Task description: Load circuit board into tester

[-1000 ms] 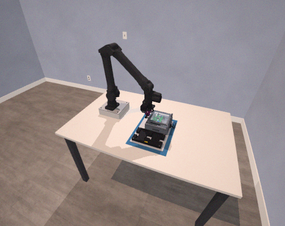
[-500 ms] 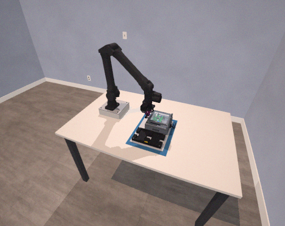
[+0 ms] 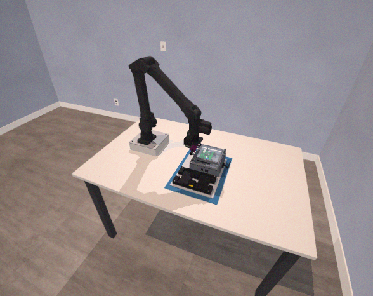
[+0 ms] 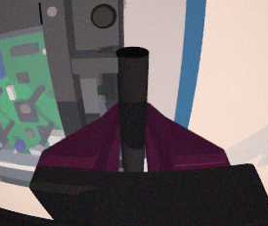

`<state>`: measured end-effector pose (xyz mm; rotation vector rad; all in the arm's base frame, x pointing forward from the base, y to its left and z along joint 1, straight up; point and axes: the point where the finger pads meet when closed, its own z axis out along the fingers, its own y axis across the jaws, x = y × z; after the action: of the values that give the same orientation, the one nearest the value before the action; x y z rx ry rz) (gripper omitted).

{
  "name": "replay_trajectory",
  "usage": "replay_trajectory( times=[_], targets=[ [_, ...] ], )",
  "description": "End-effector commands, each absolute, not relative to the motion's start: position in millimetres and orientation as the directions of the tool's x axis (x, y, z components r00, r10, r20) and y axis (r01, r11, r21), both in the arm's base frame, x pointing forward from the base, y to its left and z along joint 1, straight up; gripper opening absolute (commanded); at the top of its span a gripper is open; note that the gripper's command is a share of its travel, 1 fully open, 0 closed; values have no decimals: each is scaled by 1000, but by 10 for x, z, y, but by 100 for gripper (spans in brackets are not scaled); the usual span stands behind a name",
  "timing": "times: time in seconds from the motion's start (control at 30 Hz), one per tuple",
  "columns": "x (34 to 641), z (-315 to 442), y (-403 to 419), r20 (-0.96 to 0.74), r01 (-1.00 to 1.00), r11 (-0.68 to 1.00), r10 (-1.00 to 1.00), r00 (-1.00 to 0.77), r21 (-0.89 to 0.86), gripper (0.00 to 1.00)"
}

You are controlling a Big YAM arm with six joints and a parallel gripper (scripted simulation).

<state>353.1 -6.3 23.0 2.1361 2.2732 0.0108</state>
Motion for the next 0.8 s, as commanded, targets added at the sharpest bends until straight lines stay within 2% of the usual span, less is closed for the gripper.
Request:
replay_trajectory(
  times=[0.0,0.77],
  targets=[
    [3545,70,3,7,997,74,997,-74,10,0],
    [3707,341,-2,5,997,74,997,-75,33,0]
  ],
)
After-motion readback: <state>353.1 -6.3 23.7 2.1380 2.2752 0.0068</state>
